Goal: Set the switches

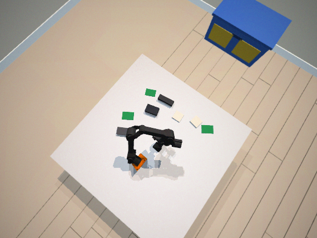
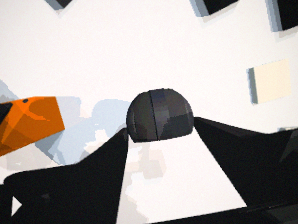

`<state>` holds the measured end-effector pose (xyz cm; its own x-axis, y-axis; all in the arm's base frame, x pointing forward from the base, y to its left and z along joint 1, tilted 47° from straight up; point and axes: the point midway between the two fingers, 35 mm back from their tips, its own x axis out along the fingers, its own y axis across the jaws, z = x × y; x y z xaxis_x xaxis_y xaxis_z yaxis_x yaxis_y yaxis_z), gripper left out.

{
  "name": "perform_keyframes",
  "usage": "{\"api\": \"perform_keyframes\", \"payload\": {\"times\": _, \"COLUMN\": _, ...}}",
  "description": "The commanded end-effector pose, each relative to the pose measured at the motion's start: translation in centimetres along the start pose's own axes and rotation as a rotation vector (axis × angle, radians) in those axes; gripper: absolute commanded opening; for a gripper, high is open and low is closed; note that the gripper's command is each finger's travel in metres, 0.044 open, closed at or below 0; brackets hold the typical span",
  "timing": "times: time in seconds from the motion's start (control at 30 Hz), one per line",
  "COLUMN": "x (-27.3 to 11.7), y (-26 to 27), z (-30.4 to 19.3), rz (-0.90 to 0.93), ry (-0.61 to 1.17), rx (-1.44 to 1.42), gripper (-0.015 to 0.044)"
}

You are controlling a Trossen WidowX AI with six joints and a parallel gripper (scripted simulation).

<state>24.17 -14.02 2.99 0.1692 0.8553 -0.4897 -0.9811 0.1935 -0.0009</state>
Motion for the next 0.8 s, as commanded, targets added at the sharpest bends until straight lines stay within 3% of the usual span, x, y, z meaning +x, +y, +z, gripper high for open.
{"api": "perform_keyframes", "payload": {"times": 0.0, "x": 0.0, "y": 0.0, "z": -0.7, "rz": 0.006, "ry": 0.015, "rx": -0.005, "gripper": 0.0335}}
{"api": "perform_keyframes", "payload": {"times": 0.77, "x": -0.5, "y": 0.0, "z": -2.3, "rz": 0.006, "ry": 0.069, "rx": -0.005, "gripper": 0.0335}}
